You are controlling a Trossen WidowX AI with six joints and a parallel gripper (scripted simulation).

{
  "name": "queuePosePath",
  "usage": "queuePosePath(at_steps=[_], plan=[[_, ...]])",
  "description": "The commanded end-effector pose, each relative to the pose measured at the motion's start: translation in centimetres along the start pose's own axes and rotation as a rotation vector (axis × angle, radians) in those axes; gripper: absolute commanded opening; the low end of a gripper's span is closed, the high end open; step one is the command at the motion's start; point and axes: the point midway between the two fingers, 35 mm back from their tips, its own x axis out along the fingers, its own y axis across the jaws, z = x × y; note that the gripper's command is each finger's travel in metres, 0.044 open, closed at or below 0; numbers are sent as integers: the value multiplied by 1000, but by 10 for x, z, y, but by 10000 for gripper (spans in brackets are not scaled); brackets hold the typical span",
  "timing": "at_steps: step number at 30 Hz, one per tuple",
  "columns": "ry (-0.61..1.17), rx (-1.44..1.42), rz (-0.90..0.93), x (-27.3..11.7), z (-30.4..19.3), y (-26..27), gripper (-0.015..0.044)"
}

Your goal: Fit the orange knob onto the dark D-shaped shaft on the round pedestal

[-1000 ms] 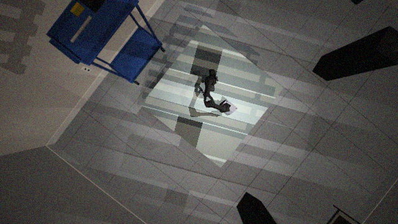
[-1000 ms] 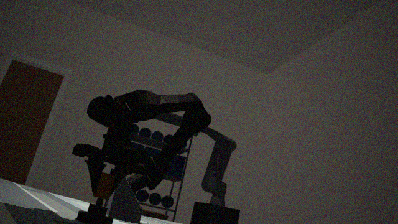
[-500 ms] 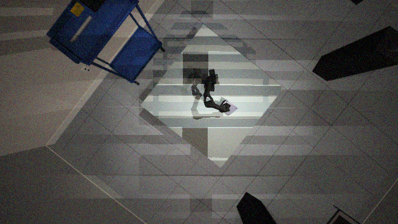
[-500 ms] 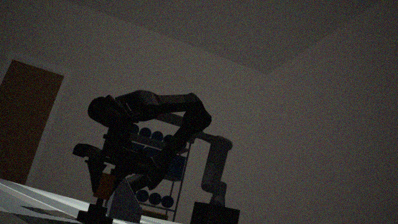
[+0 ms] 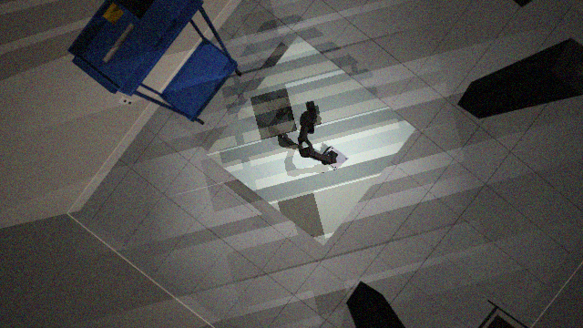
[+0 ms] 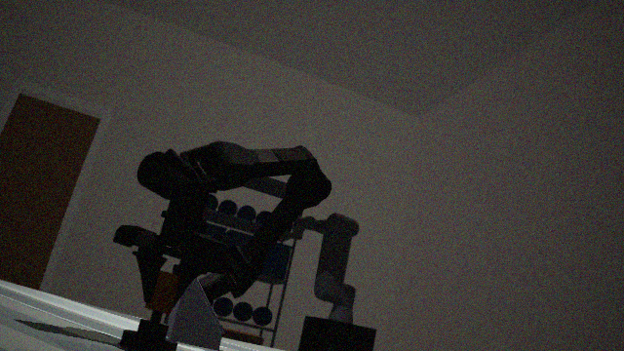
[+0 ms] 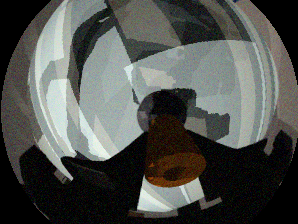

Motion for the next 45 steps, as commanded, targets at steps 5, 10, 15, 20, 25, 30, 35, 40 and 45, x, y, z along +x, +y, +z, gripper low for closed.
queuePosePath(at_steps=[5,10,15,20,25,30,35,40,45], plan=[[-1,-56,-3,-5,2,-1,0],[-1,-211,-3,-4,1,-2,0],[-1,-211,-3,-2,0,-1,0],[-1,-211,-2,0,0,-1,0],[-1,-211,-2,0,1,-1,0],[-1,-211,-3,-2,1,-1,0],[-1,-220,-3,-4,3,-1,0],[-1,-379,-3,-4,3,-2,0],[-1,-420,-3,-3,1,-2,0]])
